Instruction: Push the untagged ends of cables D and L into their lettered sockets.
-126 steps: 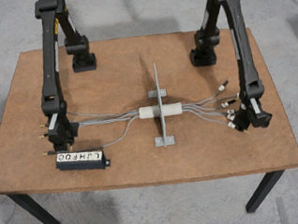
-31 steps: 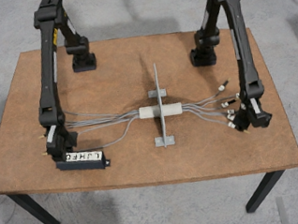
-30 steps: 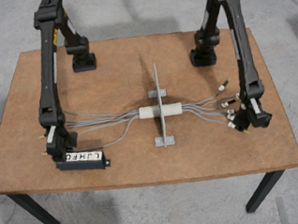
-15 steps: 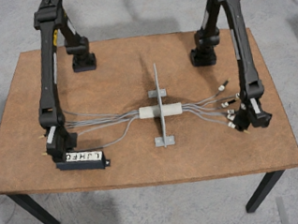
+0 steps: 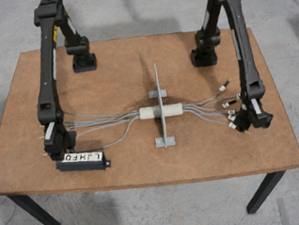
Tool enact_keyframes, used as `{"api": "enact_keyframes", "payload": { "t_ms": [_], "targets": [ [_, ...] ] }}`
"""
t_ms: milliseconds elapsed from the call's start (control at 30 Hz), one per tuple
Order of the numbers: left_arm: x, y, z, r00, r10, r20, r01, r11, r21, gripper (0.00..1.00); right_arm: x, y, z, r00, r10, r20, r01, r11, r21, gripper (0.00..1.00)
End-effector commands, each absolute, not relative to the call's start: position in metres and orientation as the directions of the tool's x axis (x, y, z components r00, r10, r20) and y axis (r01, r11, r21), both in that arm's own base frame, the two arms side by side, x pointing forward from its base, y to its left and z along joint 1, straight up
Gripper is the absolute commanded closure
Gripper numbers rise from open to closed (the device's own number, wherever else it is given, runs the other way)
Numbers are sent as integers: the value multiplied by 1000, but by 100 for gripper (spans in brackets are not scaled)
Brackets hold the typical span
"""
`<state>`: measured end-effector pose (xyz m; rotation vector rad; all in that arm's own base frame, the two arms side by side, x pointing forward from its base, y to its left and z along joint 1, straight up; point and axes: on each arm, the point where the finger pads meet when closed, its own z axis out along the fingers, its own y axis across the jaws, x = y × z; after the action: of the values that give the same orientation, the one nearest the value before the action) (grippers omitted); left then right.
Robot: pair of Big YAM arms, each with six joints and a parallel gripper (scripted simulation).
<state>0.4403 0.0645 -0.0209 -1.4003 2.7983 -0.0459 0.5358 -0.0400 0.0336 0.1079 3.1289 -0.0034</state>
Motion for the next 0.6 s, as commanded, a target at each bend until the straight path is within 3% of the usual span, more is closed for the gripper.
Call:
{"api": "enact_keyframes", "payload": {
  "t_ms": [0, 333, 500, 533, 567],
  "targets": [
    [444, 65, -16, -600, -800, -7, -799, 600, -42, 94, 555, -41, 63, -994, 62, -85, 63, 998, -2, 65],
    [444, 65, -16, -600, -800, -7, -799, 600, -42, 94, 545, -40, 69, -996, 62, -57, 63, 998, -1, 65],
    [444, 65, -16, -600, -800, -7, -799, 600, -42, 94, 553, -41, 108, -993, 62, -103, 63, 998, -2, 8],
    [444, 65, -16, -600, -800, -7, -799, 600, -42, 94, 552, -41, 115, -993, 62, -103, 63, 998, -2, 0],
    [444, 65, -16, -600, -800, -7, -799, 600, -42, 94, 551, -41, 122, -993, 62, -103, 63, 998, -2, 0]
  ]
}}
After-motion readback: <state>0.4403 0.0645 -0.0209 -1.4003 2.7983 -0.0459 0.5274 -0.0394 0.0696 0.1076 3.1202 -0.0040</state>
